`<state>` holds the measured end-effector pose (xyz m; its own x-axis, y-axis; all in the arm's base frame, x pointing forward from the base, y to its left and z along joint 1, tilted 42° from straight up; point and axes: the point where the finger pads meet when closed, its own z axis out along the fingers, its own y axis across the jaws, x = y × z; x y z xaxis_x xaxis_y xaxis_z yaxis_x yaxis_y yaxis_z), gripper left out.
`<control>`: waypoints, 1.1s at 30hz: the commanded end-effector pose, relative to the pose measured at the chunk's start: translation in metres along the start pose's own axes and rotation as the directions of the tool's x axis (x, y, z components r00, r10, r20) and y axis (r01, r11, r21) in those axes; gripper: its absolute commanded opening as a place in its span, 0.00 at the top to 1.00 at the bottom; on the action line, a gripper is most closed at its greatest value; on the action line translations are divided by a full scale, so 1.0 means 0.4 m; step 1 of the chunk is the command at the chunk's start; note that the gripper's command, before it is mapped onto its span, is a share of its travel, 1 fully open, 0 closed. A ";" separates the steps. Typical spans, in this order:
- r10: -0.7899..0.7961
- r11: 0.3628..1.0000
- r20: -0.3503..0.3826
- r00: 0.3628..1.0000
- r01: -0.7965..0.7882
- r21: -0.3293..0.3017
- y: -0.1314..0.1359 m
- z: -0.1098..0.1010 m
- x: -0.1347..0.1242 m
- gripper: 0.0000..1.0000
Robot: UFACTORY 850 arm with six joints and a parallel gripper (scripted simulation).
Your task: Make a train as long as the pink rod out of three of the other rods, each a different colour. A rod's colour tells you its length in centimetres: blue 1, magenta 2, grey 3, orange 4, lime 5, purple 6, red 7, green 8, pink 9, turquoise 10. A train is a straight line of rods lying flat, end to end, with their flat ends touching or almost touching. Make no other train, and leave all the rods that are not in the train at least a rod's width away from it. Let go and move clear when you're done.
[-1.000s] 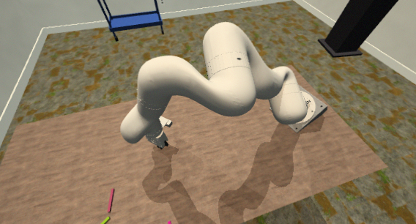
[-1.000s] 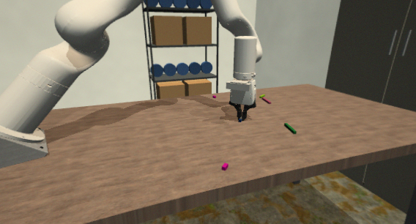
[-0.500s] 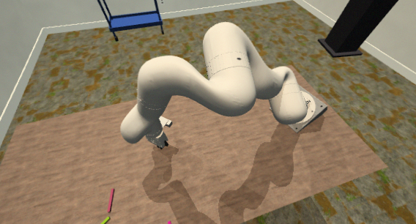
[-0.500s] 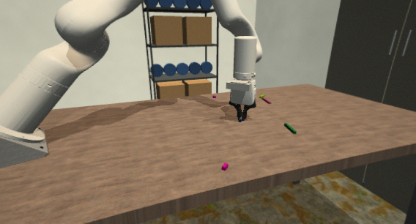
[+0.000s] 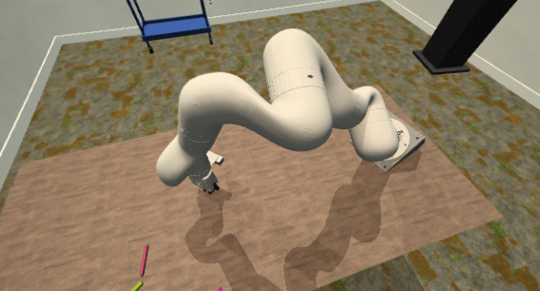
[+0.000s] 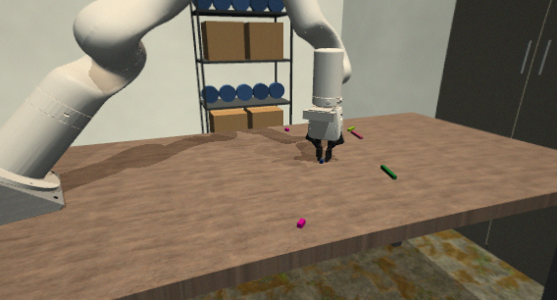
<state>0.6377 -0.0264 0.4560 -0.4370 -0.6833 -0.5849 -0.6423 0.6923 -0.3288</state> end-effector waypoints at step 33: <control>0.000 1.000 0.001 1.000 0.000 0.002 -0.001 -0.178 -0.001 0.76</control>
<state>0.6013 -0.0399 0.4992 -0.4365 -0.6833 -0.5853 -0.6420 0.6923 -0.3295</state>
